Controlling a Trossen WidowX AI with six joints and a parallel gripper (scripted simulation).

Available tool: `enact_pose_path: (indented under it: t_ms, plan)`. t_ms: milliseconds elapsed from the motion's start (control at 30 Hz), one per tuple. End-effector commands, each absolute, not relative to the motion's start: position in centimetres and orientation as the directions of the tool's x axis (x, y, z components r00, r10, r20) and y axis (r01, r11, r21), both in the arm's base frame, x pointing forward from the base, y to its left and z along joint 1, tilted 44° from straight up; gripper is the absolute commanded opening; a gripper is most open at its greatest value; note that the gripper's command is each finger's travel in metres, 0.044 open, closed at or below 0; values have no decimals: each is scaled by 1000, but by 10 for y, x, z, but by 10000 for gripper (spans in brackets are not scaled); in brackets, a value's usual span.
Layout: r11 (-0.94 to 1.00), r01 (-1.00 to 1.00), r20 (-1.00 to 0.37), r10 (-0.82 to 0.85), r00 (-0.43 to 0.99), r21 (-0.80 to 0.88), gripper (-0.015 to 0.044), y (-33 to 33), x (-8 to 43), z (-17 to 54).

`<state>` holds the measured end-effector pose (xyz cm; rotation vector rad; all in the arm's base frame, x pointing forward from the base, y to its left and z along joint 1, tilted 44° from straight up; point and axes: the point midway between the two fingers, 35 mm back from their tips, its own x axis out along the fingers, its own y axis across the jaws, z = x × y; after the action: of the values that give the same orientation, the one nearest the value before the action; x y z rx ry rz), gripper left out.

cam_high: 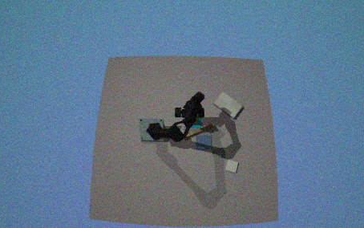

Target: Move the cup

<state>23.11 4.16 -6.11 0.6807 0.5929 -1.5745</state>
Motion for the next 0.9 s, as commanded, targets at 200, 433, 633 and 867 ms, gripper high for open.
enact_pose_path:
  t_ms: [200, 433, 633, 867]
  plan:
    - [-110, 994, -729, -682, -59, 22, 147, 56, 234, -48]
    - [-108, 994, -727, -684, -60, 20, 147, 63, 233, -38]
    - [-107, 994, -726, -685, -60, 20, 147, 65, 230, -32]
    - [-103, 995, -719, -692, -63, 12, 304, 62, 229, -35]
